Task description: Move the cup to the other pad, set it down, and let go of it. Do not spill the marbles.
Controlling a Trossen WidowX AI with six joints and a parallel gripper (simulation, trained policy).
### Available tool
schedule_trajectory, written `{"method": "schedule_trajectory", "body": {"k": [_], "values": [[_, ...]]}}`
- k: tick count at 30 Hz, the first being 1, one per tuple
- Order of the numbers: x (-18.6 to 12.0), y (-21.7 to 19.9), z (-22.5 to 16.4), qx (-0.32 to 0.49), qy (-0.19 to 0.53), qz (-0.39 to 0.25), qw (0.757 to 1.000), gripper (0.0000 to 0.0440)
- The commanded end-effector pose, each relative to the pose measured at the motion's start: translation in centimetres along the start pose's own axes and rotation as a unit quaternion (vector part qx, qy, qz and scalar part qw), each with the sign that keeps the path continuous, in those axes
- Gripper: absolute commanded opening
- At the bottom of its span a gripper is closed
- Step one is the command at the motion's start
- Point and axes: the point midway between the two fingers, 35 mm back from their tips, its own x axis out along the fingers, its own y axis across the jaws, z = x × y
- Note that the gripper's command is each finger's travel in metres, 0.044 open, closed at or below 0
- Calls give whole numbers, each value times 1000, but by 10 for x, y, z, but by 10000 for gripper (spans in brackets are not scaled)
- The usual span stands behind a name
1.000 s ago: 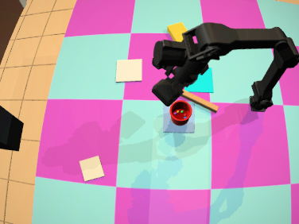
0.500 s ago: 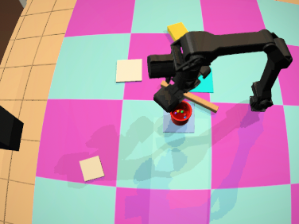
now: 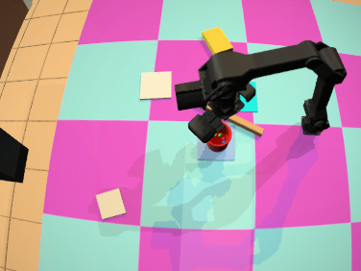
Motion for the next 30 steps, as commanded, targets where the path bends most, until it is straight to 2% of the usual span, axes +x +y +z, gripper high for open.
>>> {"method": "schedule_trajectory", "body": {"k": [1,22,28,30], "values": [[11,-2,-1,5,3,-13,1000,161],[85,-4,-8,-18,22,-50,998,169],[97,-6,-7,-44,20,-50,998,26],[97,-7,-7,-48,19,-50,997,0]]}}
